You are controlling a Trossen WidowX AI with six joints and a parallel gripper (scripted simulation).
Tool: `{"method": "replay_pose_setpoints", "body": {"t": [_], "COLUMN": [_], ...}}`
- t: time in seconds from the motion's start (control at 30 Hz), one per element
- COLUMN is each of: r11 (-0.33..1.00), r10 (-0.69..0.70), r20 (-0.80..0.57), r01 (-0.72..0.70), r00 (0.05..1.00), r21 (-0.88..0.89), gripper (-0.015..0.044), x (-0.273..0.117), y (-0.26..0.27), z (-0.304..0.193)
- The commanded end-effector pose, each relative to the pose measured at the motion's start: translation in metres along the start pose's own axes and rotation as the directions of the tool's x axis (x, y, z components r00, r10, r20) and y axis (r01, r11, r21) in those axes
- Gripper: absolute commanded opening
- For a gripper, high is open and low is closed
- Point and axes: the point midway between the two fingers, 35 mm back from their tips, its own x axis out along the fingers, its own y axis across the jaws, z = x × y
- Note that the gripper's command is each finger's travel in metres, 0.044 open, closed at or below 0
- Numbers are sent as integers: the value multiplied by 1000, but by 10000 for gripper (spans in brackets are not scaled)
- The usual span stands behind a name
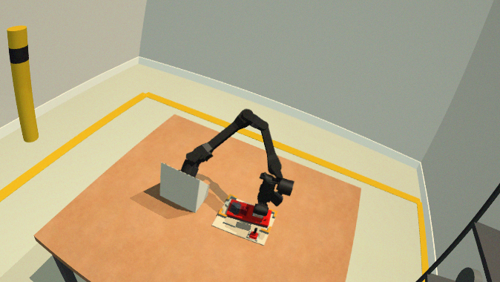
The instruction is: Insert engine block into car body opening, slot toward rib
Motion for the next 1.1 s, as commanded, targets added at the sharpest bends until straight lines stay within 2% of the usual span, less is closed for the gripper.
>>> {"method": "replay_pose_setpoints", "body": {"t": [0.0,0.1,0.47,0.97,1.07], "r11": [1000,1000,1000,1000,1000], "r10": [1,1,0,1,1], "r20": [-3,-3,0,-3,-3], "r01": [-1,-1,0,-1,-1], "r00": [1000,1000,1000,1000,1000], "r21": [5,5,0,5,5], "gripper": [158,158,440,440,361], "x": [2,2,0,-12,-12], "y": [-1,-1,0,-1,-1], "z": [-1,-1,0,-1,-1]}}
